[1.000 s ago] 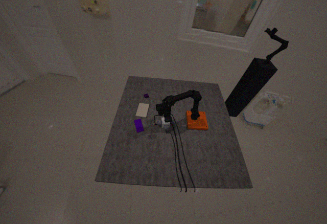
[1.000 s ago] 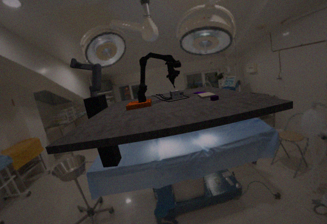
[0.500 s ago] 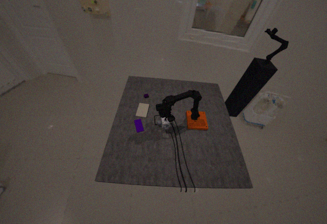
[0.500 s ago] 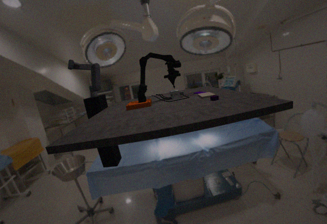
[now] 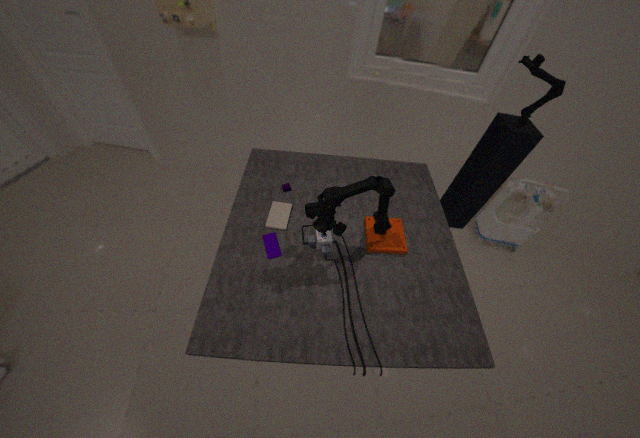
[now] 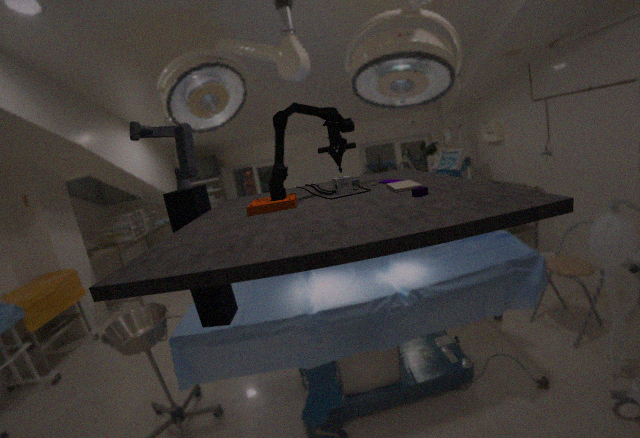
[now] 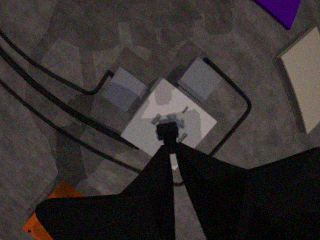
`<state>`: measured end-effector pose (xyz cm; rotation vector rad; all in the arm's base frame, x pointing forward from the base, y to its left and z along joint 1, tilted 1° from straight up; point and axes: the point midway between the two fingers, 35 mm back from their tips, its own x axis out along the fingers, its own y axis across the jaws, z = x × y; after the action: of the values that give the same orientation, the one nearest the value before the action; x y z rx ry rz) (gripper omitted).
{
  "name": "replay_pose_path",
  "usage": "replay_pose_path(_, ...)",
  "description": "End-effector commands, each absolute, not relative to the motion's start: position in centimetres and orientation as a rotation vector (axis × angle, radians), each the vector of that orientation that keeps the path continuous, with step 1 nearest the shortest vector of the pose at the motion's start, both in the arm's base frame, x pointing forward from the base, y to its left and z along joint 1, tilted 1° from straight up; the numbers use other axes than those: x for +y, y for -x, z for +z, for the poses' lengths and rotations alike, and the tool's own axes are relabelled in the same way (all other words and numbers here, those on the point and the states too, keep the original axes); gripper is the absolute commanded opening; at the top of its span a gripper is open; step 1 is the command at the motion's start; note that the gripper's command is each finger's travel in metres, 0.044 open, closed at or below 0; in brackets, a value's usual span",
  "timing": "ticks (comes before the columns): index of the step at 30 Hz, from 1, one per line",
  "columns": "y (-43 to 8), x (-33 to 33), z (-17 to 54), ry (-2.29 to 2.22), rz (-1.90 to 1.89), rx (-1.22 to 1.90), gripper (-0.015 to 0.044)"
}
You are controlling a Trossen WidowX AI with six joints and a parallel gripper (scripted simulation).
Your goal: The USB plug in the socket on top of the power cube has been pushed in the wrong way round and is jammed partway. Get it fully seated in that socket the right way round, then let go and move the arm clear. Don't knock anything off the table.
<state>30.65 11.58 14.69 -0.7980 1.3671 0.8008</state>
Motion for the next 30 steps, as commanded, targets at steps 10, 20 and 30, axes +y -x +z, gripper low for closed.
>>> replay_pose_path(10, -30.67, 11.59, 14.67, 1.065, 1.054, 1.243, 0.0000)
replay_pose_path(20, -30.67, 11.59, 14.67, 1.263, 1.241, 1.125, 0.0000)
replay_pose_path(30, -30.67, 11.59, 14.67, 1.389, 1.360, 1.036, 0.0000)
